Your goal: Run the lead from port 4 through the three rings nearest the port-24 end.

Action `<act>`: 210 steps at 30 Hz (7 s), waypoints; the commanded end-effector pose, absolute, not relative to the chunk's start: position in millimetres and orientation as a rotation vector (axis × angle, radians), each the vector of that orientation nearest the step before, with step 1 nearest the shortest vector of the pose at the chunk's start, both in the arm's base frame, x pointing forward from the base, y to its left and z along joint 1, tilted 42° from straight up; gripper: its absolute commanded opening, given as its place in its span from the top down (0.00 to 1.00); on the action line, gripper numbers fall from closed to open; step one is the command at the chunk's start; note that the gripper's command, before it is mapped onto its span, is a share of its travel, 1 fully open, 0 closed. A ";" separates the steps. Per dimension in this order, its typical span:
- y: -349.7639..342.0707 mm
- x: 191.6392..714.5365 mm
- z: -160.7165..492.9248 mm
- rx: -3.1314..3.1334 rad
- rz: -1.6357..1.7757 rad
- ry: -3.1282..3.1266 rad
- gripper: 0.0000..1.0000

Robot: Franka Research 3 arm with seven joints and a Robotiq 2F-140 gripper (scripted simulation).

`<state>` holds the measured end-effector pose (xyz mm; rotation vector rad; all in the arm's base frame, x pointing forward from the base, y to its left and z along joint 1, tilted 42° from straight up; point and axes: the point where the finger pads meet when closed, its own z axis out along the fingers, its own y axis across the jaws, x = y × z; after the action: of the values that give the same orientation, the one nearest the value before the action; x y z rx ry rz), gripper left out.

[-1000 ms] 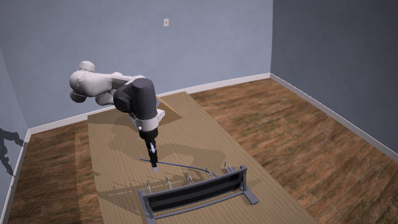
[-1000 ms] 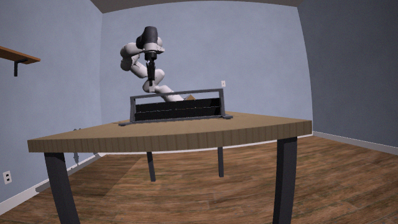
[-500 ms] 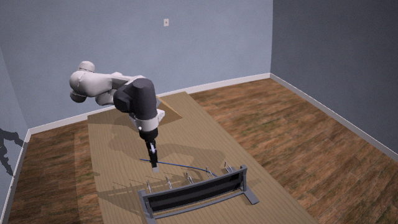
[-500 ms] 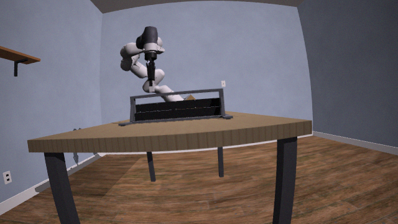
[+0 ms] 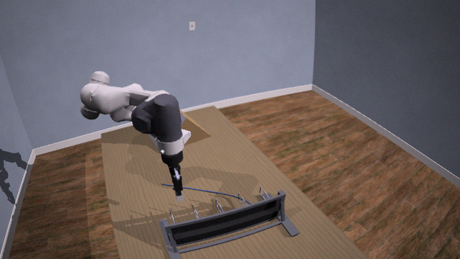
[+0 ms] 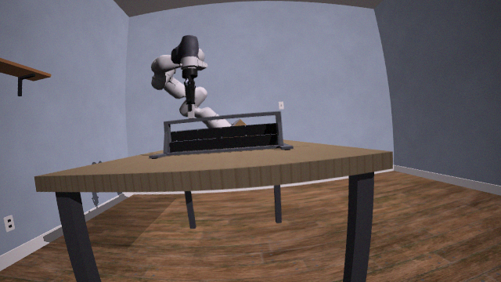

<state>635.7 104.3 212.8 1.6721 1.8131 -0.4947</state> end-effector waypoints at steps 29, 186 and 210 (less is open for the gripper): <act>68.6 647.7 172.5 1.671 -0.490 1.812 1.00; 60.7 690.8 162.9 1.671 -0.490 1.812 0.80; 101.1 679.0 209.1 1.671 -0.490 1.812 0.80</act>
<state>683.3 97.3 204.2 1.6752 1.8046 -0.4762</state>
